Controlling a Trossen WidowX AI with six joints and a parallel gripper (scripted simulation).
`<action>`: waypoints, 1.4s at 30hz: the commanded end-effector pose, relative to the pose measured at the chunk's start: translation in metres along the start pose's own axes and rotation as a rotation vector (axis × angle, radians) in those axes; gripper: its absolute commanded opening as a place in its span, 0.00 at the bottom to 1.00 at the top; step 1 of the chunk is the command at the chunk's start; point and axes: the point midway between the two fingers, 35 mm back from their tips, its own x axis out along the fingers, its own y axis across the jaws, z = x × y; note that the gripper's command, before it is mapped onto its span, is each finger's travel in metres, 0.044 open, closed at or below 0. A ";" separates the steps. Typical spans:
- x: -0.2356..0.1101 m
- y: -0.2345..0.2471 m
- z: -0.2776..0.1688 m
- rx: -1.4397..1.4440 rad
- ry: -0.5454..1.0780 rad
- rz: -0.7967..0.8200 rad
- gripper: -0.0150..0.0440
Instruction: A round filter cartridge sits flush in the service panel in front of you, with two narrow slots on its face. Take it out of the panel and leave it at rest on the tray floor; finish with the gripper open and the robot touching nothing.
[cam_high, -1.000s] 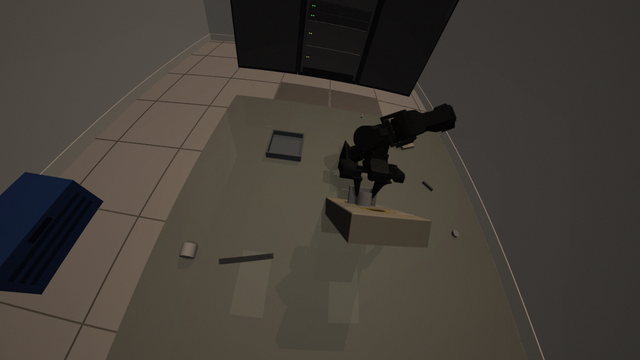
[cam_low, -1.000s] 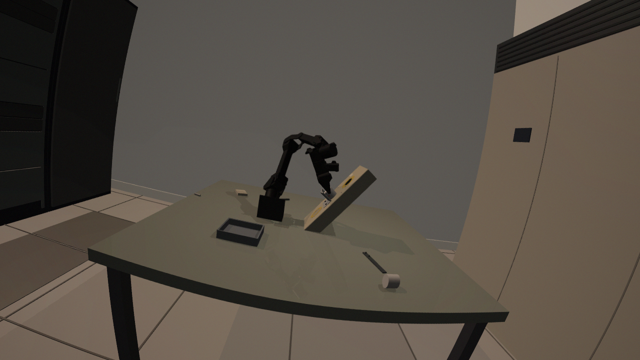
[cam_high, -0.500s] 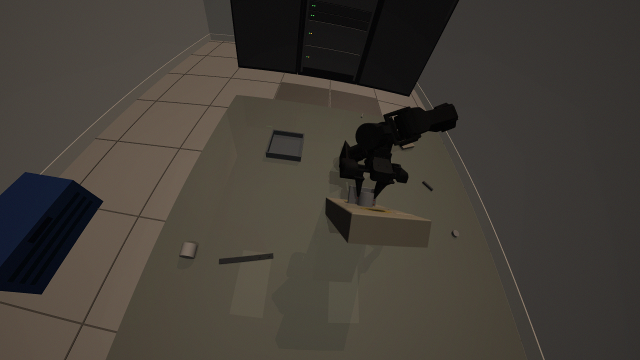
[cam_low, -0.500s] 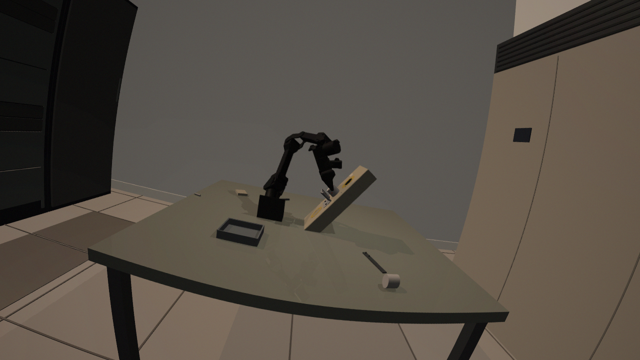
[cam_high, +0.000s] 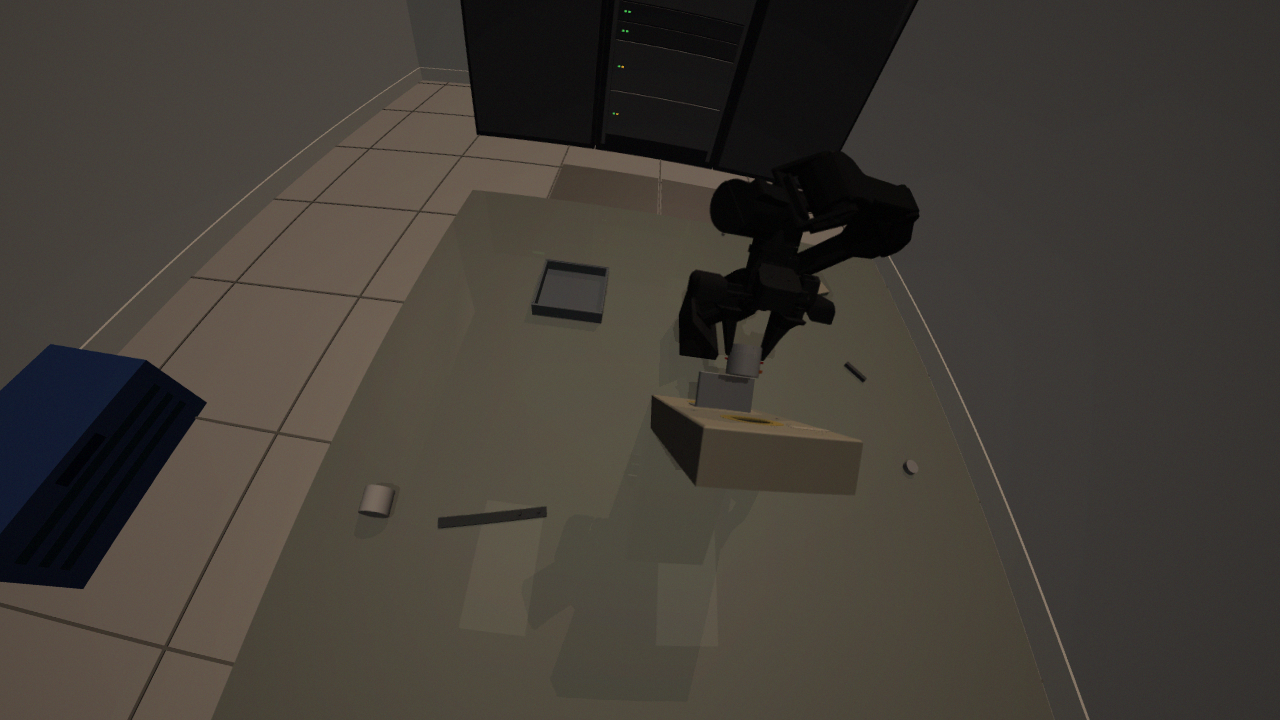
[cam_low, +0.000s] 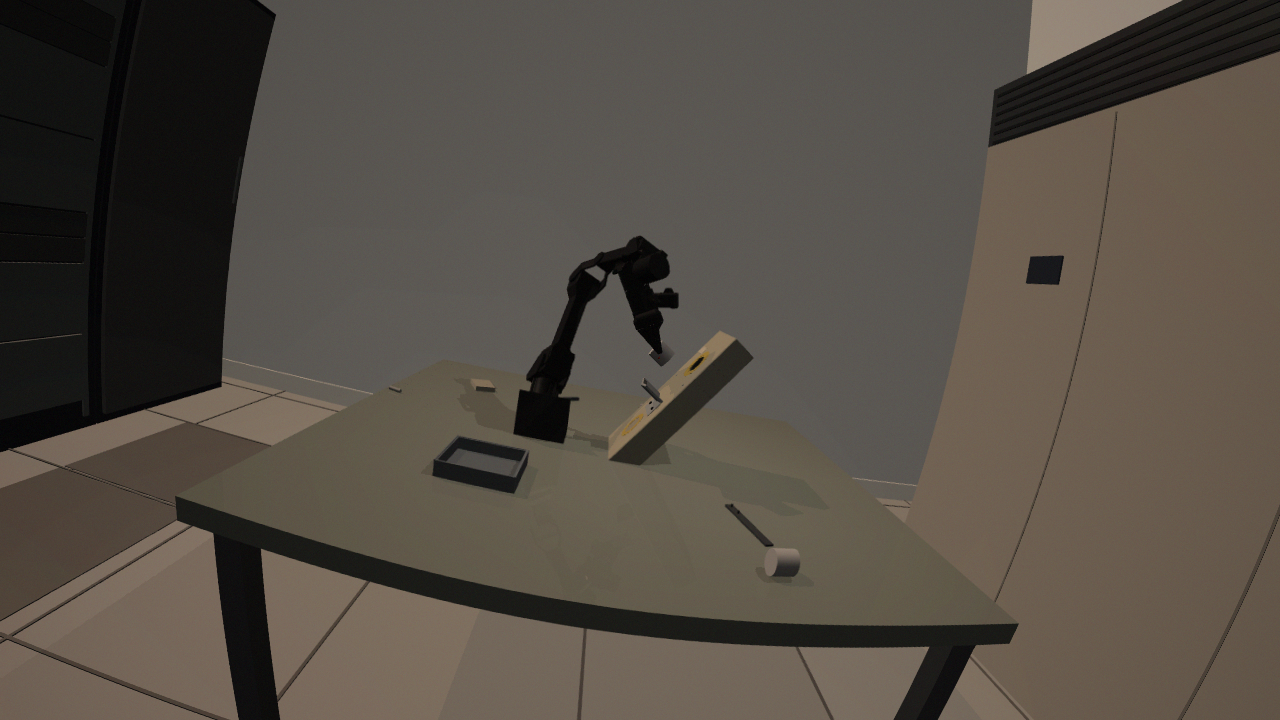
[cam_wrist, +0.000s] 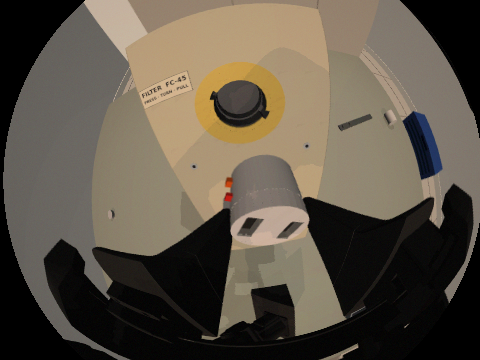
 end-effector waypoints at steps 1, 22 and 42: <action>-0.025 0.001 0.001 0.004 -0.010 -0.005 0.25; -0.015 -0.086 0.005 -0.045 0.012 0.004 0.25; -0.046 -0.180 -0.048 0.542 0.067 -0.329 0.25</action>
